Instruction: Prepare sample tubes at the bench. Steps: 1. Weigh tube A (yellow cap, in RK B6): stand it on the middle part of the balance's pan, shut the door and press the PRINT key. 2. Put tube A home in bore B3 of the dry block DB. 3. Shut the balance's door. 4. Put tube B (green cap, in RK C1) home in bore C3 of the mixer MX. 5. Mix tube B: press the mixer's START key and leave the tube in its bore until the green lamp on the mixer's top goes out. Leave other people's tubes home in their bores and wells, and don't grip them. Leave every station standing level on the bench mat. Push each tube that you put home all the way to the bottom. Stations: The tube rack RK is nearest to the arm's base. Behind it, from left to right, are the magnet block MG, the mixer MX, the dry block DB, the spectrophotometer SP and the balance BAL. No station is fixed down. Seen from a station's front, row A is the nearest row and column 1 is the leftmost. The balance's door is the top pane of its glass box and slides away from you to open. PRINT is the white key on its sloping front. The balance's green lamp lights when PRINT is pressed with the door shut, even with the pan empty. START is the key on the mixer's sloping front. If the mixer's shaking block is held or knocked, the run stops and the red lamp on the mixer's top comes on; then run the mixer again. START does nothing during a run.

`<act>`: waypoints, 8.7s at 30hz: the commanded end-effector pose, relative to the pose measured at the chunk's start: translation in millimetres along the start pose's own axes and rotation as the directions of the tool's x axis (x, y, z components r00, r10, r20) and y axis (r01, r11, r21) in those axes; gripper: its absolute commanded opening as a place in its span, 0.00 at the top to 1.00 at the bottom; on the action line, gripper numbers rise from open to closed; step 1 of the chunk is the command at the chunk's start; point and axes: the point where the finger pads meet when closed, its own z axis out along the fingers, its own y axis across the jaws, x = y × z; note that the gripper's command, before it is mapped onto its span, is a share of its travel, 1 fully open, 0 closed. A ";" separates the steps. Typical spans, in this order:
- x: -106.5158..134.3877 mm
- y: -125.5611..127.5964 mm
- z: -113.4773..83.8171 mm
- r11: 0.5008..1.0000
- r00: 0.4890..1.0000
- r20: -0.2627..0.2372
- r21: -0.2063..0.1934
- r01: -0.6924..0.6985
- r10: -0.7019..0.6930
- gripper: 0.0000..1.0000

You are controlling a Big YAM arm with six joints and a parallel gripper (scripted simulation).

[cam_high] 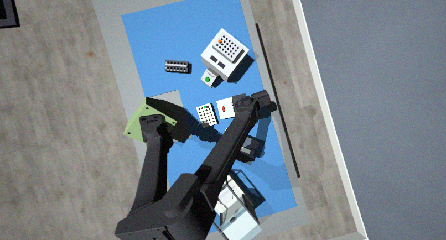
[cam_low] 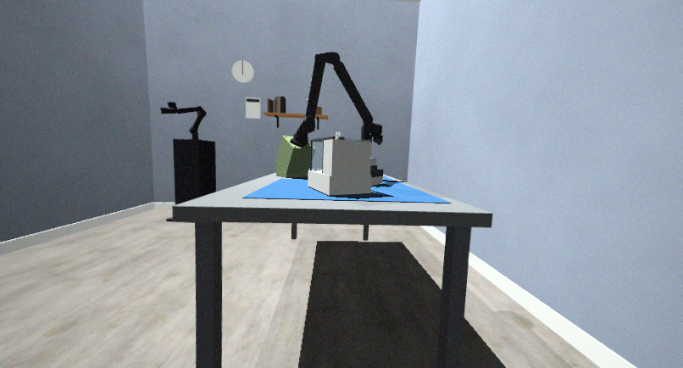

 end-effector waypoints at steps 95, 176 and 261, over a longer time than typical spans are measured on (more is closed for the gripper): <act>-22.1 2.6 -130.8 1.000 0.998 0.054 -0.017 -0.021 0.021 0.70; 24.4 -100.9 -145.7 0.997 0.997 0.021 0.000 0.080 -0.080 0.70; 145.1 -504.0 -155.9 0.883 0.883 -0.003 0.013 0.469 -0.469 0.70</act>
